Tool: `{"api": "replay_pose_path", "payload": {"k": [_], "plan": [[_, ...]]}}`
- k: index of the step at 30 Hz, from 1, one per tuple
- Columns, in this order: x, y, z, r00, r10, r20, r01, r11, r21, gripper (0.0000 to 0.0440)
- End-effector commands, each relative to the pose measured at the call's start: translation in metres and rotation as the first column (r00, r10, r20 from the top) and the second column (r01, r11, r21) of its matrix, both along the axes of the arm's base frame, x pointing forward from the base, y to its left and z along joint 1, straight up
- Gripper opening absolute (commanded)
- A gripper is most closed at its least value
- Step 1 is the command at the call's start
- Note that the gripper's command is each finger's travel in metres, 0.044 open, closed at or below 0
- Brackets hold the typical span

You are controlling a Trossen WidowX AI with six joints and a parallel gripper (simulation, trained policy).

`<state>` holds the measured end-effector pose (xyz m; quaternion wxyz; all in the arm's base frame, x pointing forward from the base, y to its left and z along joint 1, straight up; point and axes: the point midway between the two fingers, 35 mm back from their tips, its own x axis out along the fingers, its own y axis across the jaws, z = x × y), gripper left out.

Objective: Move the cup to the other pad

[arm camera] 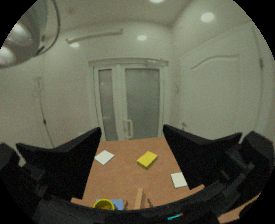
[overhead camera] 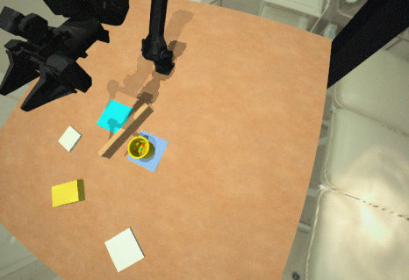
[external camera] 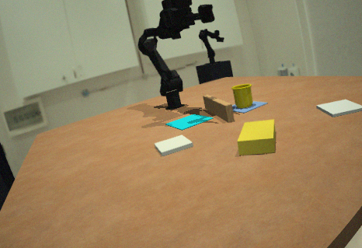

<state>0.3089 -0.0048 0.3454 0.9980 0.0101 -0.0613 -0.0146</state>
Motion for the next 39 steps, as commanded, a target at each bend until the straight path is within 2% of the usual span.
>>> {"api": "replay_pose_path", "payload": {"k": [1,12,15,23,39], "plan": [[0.0,0.001,0.001,1.0,0.003,-0.001,-0.003,1.0,0.001,0.0374],[0.007,0.008,0.004,0.997,0.034,-0.07,-0.031,0.998,0.048,0.0096],[0.011,0.011,0.005,0.994,0.049,-0.095,-0.042,0.996,0.075,0.0097],[0.02,0.021,0.008,0.983,0.093,-0.157,-0.067,0.984,0.163,0.0147],[0.037,0.039,0.01,0.941,0.165,-0.295,-0.055,0.936,0.348,0.0163]]}}
